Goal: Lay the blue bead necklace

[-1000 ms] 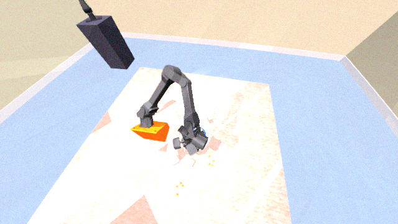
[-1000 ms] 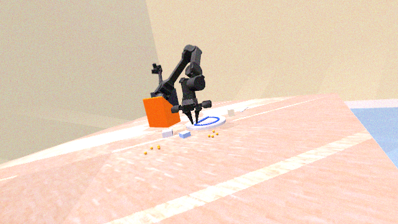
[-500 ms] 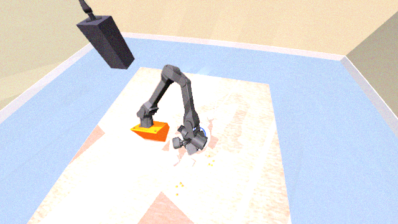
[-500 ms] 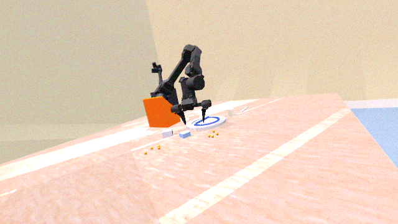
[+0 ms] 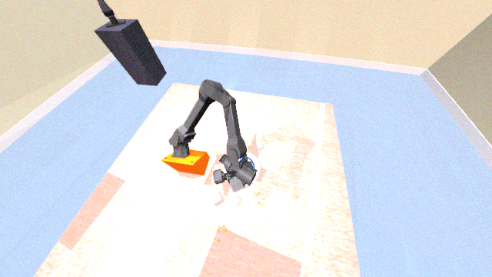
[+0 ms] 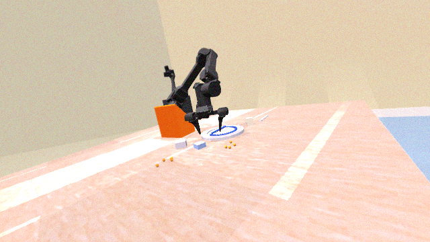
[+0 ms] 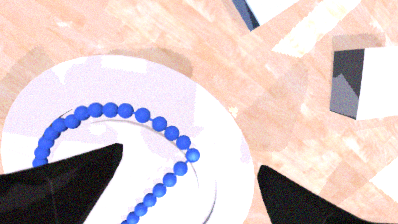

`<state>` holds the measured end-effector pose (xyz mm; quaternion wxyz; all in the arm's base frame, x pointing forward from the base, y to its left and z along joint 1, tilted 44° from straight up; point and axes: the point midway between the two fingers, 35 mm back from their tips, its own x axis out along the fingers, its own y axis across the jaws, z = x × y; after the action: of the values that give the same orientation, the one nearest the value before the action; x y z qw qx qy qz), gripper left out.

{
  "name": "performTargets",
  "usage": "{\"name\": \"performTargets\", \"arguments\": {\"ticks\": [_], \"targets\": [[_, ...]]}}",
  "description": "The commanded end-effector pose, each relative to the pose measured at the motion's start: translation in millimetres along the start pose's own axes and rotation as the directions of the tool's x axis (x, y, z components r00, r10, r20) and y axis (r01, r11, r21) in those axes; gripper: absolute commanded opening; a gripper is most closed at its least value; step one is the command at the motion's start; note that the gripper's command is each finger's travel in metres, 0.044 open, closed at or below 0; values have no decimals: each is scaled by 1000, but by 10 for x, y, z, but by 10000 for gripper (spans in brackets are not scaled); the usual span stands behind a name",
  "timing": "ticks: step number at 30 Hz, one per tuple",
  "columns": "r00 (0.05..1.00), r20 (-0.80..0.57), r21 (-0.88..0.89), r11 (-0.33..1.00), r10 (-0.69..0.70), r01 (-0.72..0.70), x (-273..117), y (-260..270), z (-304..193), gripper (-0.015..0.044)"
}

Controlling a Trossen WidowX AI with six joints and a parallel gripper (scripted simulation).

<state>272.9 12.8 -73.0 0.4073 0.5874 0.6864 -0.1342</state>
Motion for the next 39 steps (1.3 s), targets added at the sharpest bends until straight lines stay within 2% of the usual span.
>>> {"name": "performTargets", "arguments": {"ticks": [1, 3, 5, 8, 13, 17, 28, 39], "targets": [[1000, 4, -6, 1000, -1, 2, -7, 5, 7, 440], [1000, 4, -70, 998, -1, 2, -15, 7, 5, 387], [1000, 4, -247, 969, -2, 2, -37, 12, -1, 335], [1000, 4, -516, 857, -2, 3, -73, 21, -11, 256], [1000, 4, -857, 515, -2, 4, -133, 34, -30, 125], [1000, 4, -987, 159, -2, 4, -182, 44, -45, 120], [1000, 4, -942, -337, -2, 3, -253, 58, -70, 120], [1000, 4, -661, -750, -2, 1, -313, 68, -91, 120]]}}
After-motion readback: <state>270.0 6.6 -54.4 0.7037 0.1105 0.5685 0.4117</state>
